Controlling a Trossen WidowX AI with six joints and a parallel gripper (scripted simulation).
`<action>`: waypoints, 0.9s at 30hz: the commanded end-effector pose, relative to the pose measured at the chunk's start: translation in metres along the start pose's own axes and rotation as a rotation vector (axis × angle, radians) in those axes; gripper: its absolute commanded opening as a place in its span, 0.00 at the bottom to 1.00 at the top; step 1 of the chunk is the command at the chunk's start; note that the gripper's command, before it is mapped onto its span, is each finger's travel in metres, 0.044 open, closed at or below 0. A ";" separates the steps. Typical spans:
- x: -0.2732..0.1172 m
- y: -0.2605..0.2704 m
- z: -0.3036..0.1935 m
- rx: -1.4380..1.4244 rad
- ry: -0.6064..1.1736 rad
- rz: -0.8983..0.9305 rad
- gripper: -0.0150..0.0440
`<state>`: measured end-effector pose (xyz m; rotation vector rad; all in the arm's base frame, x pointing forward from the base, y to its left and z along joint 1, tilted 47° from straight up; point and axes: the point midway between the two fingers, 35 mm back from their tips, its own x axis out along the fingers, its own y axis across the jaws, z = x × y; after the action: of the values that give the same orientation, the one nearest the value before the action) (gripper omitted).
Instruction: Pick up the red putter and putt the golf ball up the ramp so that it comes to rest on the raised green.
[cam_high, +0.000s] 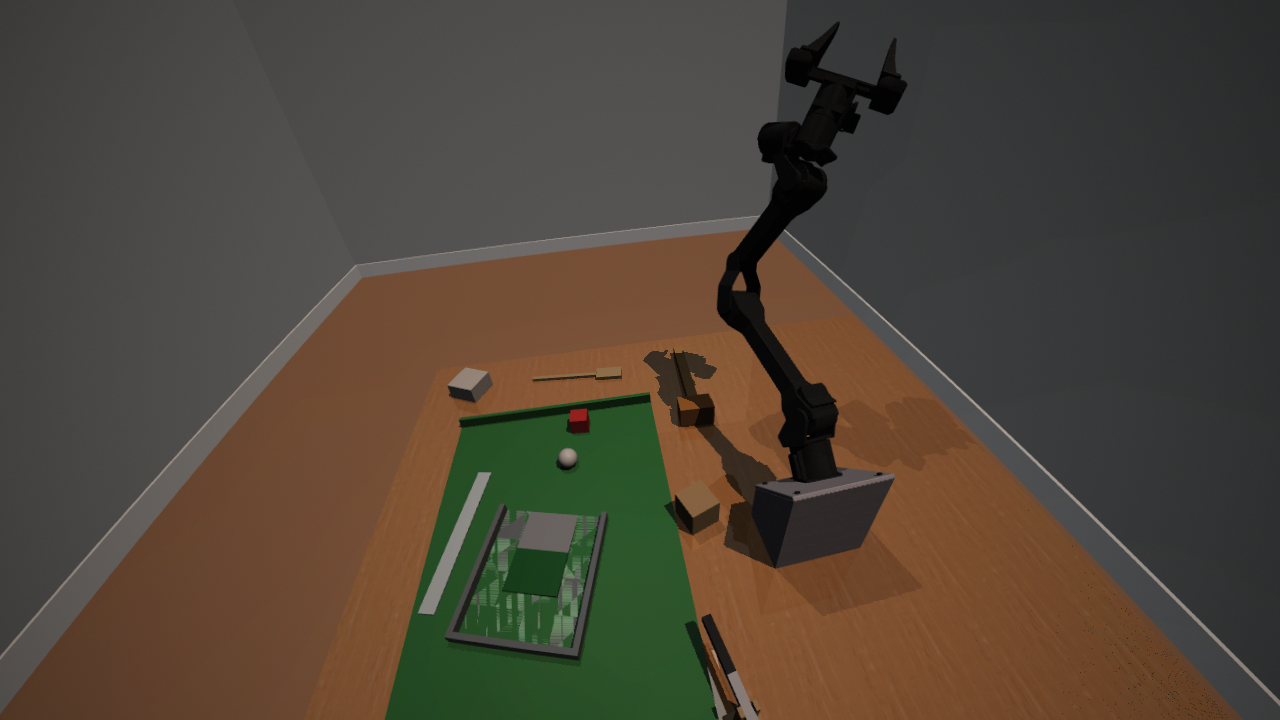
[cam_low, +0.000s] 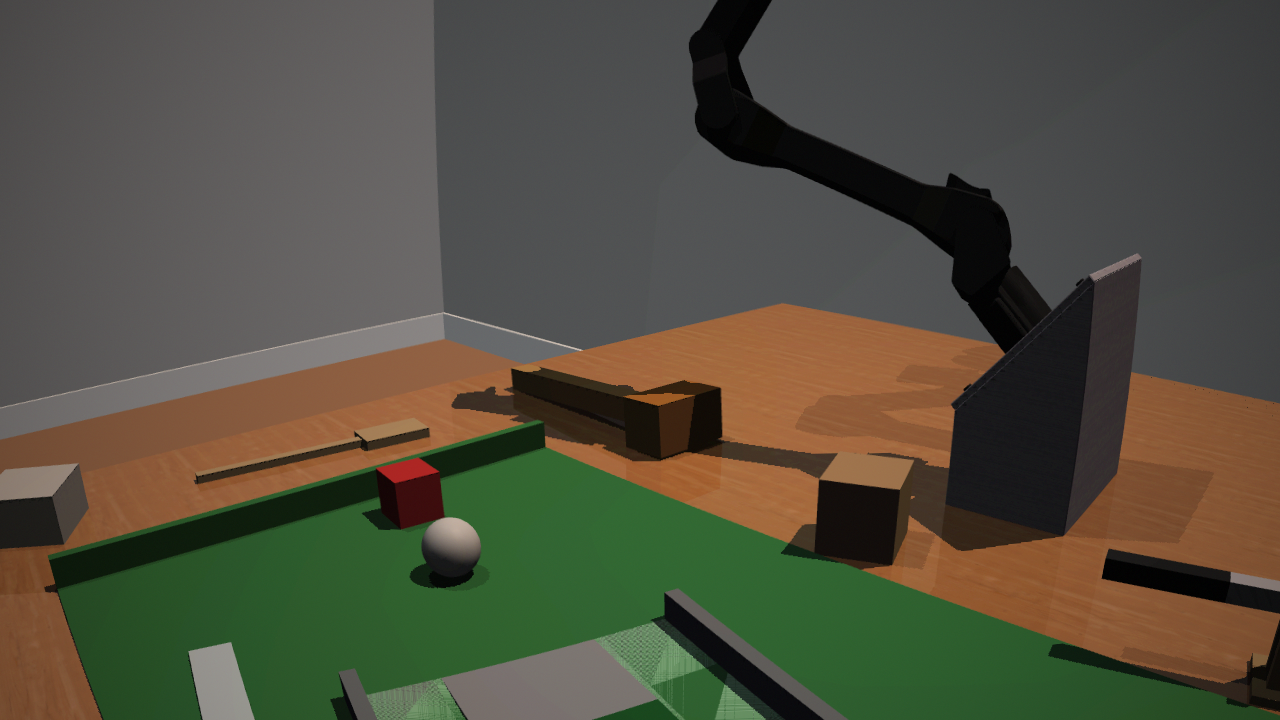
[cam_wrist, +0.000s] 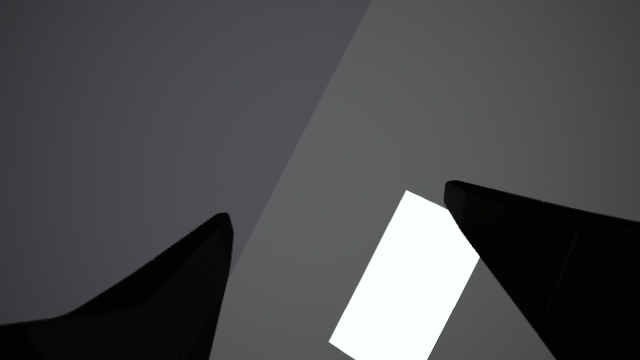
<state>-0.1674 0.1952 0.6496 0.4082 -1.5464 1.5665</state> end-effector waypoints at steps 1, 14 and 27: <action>-0.001 0.018 -0.039 -0.020 0.110 0.042 1.00; -0.061 0.085 -0.229 -0.050 0.641 0.226 1.00; -0.218 0.122 -0.378 0.001 1.212 0.386 1.00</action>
<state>-0.0332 0.4810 0.3782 -0.6972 -0.7692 1.5882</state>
